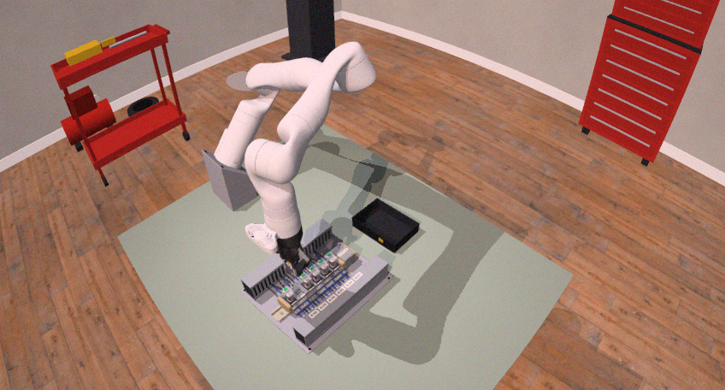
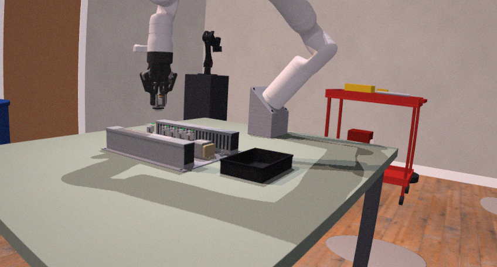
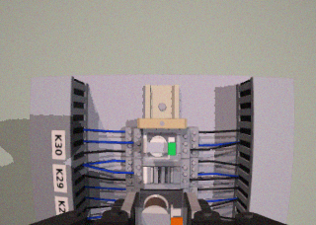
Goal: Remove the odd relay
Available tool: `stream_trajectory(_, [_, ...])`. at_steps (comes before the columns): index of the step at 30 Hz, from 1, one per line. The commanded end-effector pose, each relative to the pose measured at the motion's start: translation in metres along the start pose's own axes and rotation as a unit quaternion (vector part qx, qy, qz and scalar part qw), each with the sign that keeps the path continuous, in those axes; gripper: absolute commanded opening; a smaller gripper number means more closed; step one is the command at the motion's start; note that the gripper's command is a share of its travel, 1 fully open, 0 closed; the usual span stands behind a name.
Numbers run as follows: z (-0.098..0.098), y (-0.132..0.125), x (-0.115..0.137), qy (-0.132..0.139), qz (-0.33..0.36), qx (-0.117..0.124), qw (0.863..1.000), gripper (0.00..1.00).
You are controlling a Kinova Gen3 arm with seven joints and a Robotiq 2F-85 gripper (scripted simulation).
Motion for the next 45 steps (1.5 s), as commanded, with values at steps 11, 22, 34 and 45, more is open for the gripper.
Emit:
stream_trajectory(11, [-0.001, -0.001, -0.001, 0.001, 0.000, 0.001, 1.000, 0.00])
stream_trajectory(22, [-0.001, -0.002, -0.011, 0.001, 0.000, 0.001, 1.000, 0.00])
stream_trajectory(34, [-0.001, -0.007, -0.042, 0.001, 0.000, 0.001, 1.000, 0.00])
stream_trajectory(45, [-0.001, -0.014, -0.093, 0.001, 0.000, 0.001, 1.000, 0.00])
Point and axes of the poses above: the point where the finger pads meet when closed, its own z axis out along the fingers, its own y axis across the jaws, x = y × z, the point moved 4 cm from there along -z, back along the fingers, and after that the axes turned 8 degrees about -z, right-handed, at the moved point
